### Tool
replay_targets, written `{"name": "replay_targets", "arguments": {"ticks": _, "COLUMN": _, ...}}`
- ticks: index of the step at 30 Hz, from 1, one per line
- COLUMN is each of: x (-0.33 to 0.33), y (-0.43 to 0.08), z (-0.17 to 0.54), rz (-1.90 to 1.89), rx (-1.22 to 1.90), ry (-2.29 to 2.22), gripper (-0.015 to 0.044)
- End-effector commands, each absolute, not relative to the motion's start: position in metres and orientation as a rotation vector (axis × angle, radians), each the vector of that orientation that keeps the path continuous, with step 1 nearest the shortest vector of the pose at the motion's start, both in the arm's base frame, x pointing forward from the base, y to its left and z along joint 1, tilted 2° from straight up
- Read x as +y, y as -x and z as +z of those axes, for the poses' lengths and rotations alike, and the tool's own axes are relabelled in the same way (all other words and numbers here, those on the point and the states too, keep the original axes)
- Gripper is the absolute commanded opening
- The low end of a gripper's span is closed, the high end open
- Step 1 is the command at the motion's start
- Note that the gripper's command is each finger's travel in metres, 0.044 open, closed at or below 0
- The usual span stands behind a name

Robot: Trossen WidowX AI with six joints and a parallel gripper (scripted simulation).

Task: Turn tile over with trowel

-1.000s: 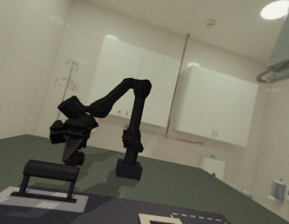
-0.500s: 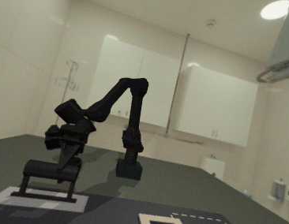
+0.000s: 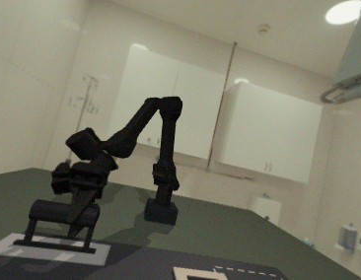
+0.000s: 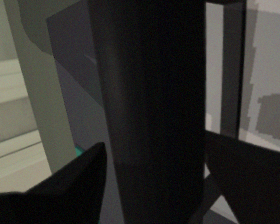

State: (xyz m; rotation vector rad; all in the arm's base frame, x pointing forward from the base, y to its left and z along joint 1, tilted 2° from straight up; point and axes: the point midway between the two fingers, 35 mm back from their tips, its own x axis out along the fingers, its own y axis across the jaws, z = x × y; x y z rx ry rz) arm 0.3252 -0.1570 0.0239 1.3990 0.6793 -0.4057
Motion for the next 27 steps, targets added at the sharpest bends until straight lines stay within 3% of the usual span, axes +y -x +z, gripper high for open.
{"name": "replay_targets", "arguments": {"ticks": 1, "x": -0.1575, "y": -0.3262, "z": 0.0228, "rz": -0.411, "rx": 0.677, "ry": -1.400, "gripper": 0.0195}}
{"name": "replay_targets", "arguments": {"ticks": 3, "x": -0.1575, "y": -0.3262, "z": 0.0228, "rz": -0.411, "rx": 0.677, "ry": -1.400, "gripper": 0.0143}}
{"name": "replay_targets", "arguments": {"ticks": 27, "x": -0.1578, "y": -0.3269, "z": 0.0298, "rz": -0.411, "rx": 0.677, "ry": -1.400, "gripper": 0.0000}}
